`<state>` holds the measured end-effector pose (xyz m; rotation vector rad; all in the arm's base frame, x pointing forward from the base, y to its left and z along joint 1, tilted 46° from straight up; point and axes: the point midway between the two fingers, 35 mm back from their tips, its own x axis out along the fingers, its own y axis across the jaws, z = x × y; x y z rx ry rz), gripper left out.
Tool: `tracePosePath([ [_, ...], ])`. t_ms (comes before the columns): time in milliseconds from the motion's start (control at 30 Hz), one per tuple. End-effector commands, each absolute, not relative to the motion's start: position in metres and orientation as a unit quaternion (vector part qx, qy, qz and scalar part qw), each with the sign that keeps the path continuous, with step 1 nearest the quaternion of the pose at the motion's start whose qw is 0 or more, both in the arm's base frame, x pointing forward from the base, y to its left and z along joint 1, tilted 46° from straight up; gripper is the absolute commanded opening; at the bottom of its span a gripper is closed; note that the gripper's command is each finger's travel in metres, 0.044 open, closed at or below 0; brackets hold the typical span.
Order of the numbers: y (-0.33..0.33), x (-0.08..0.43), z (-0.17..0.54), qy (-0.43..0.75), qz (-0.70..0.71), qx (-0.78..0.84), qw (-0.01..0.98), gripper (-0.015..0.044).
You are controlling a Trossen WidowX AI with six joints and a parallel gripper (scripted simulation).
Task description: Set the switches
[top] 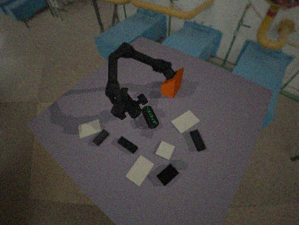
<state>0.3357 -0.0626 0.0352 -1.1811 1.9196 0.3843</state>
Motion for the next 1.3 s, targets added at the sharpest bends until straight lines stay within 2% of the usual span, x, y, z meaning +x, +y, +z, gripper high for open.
tracePosePath([
  [0, -0.063, 0.317, 0.032, 0.767, 0.119, -0.44, 0.452, 0.0],
  [500, -0.062, 0.318, 0.034, 0.764, 0.119, -0.446, 0.45, 0.0],
  [800, -0.027, 0.276, 0.029, 0.692, 0.055, -0.546, 0.469, 0.0],
  [1267, -0.034, 0.276, 0.02, 0.691, 0.053, -0.548, 0.468, 0.0],
])
